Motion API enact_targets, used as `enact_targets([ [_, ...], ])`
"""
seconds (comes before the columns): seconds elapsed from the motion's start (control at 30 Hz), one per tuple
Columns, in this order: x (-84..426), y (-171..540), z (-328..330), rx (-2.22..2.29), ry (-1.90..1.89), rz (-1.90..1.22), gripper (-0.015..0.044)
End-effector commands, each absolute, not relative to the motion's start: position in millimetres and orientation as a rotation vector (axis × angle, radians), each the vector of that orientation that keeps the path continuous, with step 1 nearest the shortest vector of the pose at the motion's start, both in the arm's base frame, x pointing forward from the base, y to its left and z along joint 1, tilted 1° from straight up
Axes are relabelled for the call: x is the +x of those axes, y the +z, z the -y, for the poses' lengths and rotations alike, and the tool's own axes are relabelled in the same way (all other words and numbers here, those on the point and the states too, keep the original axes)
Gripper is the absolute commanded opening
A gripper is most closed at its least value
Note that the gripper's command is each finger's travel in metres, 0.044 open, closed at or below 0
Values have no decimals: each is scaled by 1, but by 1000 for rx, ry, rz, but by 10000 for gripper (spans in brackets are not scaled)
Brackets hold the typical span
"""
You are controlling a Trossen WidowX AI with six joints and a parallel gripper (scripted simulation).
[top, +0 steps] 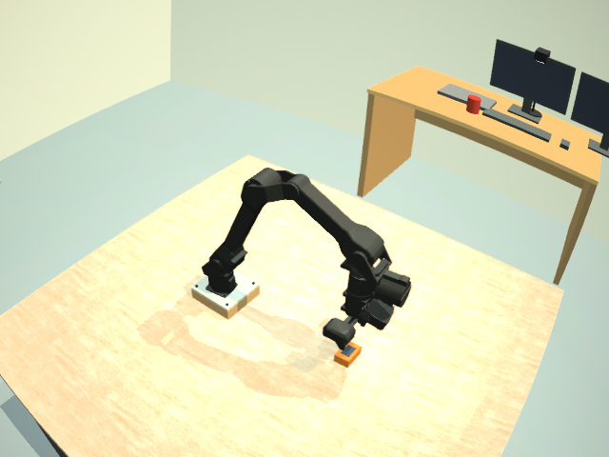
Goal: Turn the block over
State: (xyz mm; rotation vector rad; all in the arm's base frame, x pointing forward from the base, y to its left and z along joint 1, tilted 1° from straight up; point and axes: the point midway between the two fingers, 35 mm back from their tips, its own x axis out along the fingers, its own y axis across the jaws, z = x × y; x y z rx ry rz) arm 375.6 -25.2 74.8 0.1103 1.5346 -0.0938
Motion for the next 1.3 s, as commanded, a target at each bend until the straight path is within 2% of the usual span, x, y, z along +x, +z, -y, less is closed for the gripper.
enact_targets([
  [0.0,373,58,24,109,-100,-1549,440],
  [1.07,376,11,25,109,-100,-1549,440],
  [1.27,376,11,25,109,-100,-1549,282],
])
